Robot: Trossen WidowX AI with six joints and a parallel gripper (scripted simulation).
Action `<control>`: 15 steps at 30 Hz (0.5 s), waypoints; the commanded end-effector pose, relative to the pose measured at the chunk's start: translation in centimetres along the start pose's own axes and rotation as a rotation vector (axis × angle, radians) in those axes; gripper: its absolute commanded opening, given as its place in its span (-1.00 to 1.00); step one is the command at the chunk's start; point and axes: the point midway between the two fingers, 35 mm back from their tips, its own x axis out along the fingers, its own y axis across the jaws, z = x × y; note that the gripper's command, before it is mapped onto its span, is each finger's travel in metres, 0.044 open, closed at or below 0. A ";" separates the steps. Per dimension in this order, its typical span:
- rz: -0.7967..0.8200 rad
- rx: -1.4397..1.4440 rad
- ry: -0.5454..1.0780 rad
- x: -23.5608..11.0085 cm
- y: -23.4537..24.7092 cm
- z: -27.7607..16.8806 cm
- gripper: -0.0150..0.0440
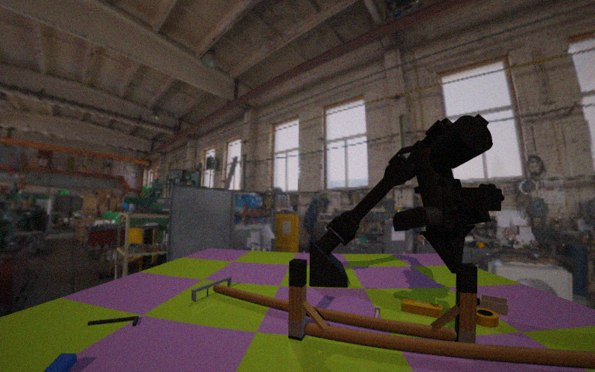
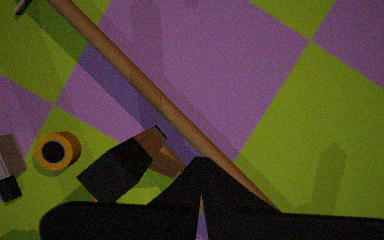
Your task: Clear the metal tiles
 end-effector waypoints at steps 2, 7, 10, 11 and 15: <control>-0.003 0.005 0.002 1.0 0.0 -0.3 -0.49; -0.003 0.005 0.001 1.9 0.0 -0.5 -0.49; -0.003 0.005 0.001 2.5 0.1 -0.6 -0.49; -0.003 0.005 0.000 2.7 0.1 -0.7 -0.49; -0.002 0.006 -0.001 3.5 0.1 -0.9 -0.49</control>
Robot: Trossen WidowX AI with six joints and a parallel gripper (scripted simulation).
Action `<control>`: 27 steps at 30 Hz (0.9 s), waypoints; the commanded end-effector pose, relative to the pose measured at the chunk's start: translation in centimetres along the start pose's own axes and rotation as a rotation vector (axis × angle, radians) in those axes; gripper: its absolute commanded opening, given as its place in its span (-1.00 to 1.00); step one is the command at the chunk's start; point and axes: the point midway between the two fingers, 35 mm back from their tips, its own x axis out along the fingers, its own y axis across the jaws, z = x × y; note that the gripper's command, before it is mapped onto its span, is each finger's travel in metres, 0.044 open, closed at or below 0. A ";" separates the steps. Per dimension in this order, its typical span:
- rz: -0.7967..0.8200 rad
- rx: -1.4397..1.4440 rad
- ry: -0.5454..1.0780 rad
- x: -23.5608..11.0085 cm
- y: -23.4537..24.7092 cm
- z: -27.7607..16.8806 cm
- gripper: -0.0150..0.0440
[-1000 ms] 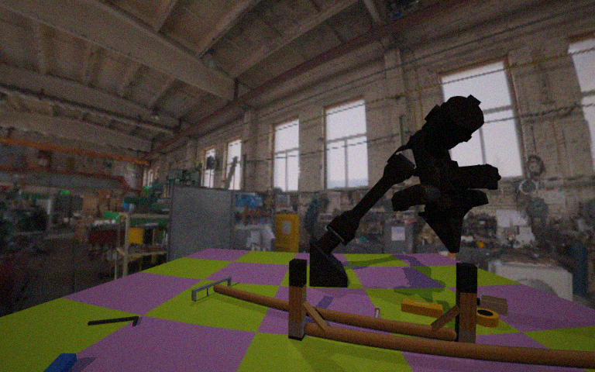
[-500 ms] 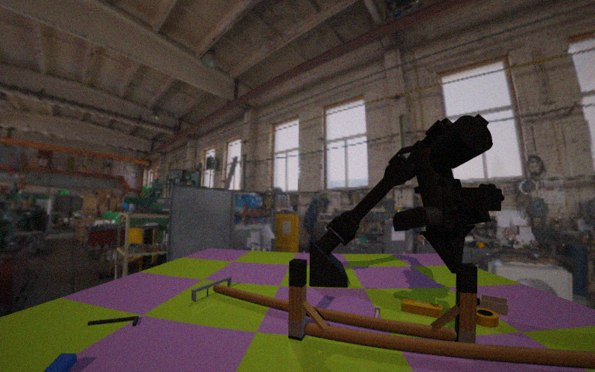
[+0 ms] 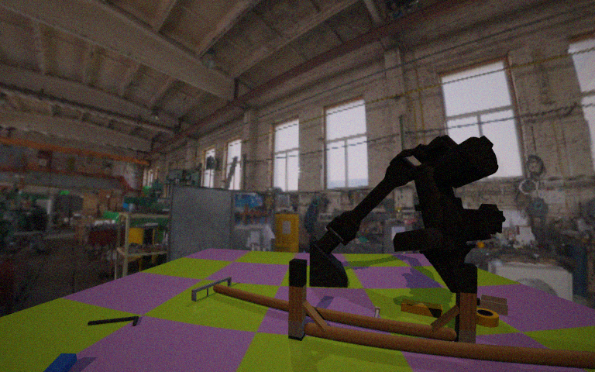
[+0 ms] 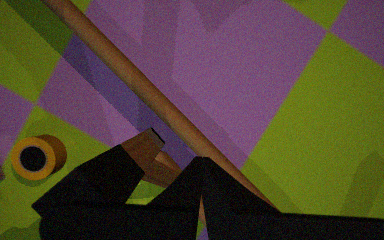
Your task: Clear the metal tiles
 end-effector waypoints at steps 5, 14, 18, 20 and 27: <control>-0.002 0.006 0.000 1.5 0.1 -0.5 -0.49; 0.000 0.006 -0.002 2.8 0.4 -1.0 -0.49; -0.001 0.006 0.000 2.9 0.9 -0.9 -0.49; -0.002 0.006 0.001 2.9 1.2 -0.9 -0.49; -0.005 0.004 0.006 3.1 2.3 -0.8 -0.49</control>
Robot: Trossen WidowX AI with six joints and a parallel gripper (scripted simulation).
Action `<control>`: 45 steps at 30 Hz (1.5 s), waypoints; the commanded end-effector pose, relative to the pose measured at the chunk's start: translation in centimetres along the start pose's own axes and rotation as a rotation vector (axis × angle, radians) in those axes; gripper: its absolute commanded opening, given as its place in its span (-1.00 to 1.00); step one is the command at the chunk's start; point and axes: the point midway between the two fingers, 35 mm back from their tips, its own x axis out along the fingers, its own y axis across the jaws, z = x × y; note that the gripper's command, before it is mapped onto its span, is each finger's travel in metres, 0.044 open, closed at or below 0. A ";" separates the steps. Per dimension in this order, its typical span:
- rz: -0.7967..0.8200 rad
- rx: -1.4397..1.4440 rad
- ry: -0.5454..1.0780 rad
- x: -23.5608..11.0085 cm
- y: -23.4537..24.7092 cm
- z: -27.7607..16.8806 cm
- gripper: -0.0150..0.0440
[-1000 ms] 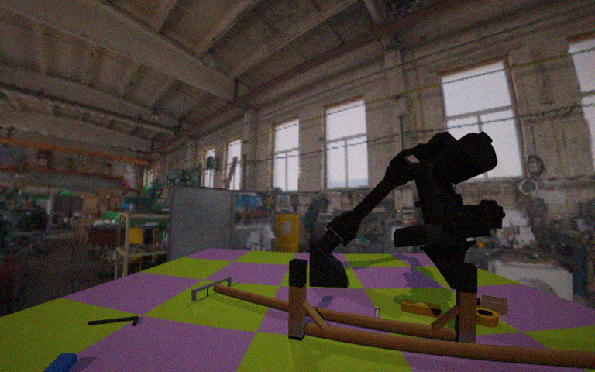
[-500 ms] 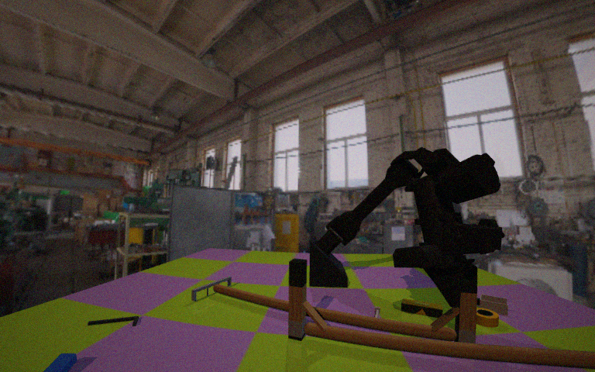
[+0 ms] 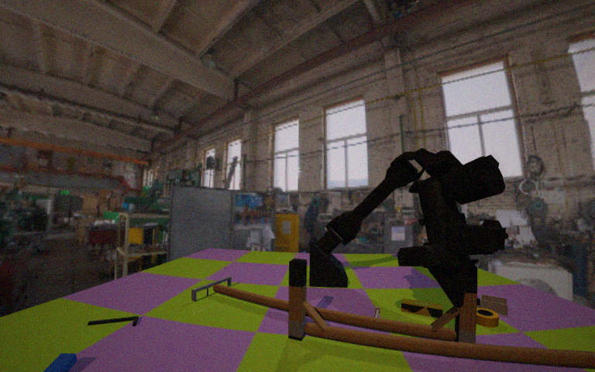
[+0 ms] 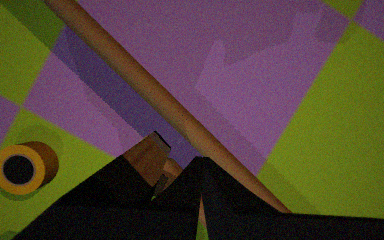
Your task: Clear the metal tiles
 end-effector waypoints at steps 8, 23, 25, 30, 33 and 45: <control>0.008 -0.011 0.019 0.8 2.5 0.0 -0.49; 0.004 -0.013 0.024 0.9 5.0 0.0 -0.49; 0.004 -0.014 0.025 1.0 5.3 0.0 -0.49; 0.003 -0.014 0.026 1.0 6.2 0.0 -0.49; 0.002 -0.014 0.026 1.0 6.7 0.0 -0.49; 0.001 -0.015 0.027 1.0 8.7 -0.1 -0.49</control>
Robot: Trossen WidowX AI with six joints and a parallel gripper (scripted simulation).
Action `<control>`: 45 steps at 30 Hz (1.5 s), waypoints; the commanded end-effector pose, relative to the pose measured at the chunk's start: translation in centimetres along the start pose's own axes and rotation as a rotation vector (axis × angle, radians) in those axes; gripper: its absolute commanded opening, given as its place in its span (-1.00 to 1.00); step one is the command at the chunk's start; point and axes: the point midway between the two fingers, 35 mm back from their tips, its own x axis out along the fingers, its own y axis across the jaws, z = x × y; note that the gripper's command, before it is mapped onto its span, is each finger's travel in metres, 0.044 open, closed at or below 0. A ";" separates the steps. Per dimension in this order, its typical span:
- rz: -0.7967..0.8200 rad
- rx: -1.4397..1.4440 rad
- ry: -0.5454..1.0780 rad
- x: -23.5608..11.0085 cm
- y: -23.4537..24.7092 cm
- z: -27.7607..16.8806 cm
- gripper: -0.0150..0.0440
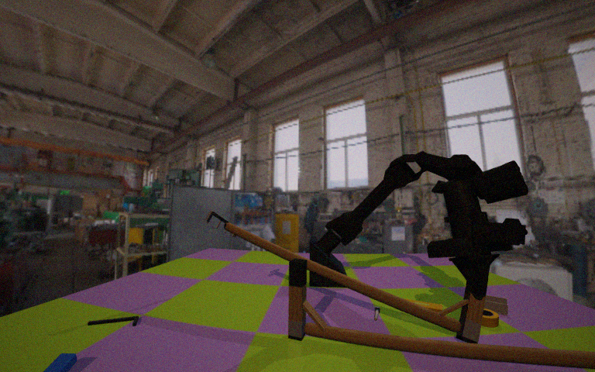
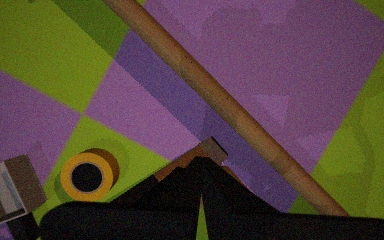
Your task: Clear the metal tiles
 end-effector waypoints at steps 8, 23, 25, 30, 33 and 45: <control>0.032 -0.020 0.027 1.1 3.2 -0.6 -0.49; 0.034 -0.019 0.024 0.9 5.6 -0.9 -0.49; 0.034 -0.019 0.023 0.8 6.0 -1.0 -0.49; 0.036 -0.019 0.022 0.7 6.8 -1.1 -0.49; 0.037 -0.018 0.021 0.7 7.3 -1.2 -0.49; 0.042 -0.016 0.016 0.3 9.2 -1.6 -0.49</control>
